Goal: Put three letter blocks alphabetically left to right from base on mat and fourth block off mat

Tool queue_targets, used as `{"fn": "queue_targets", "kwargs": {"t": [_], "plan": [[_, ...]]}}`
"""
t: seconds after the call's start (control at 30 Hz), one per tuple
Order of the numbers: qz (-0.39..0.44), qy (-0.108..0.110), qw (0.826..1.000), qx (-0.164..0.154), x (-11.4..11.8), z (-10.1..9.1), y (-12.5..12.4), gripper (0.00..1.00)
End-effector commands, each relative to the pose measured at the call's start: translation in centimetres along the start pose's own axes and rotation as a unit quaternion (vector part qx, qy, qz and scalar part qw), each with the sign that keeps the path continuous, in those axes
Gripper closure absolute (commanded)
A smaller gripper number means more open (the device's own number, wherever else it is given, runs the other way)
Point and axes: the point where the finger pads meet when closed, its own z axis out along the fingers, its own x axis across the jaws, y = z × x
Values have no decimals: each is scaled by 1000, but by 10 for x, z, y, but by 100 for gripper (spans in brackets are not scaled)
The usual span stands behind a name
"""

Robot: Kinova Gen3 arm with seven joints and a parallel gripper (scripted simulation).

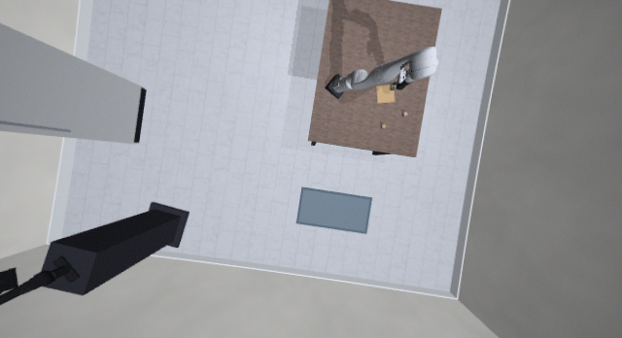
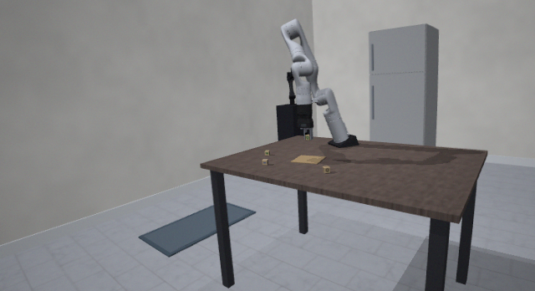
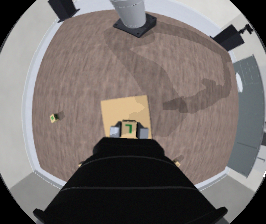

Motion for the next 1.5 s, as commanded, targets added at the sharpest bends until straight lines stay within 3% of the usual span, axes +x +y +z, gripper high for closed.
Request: {"fn": "queue_targets", "kwargs": {"t": [0.0, 0.67, 1.47], "plan": [[1, -4, 1000, 0, -2, 0, 1, 51], [1, -4, 1000, 1, -2, 4, 1, 51], [1, -6, 1000, 4, -2, 90, -2, 51]]}}
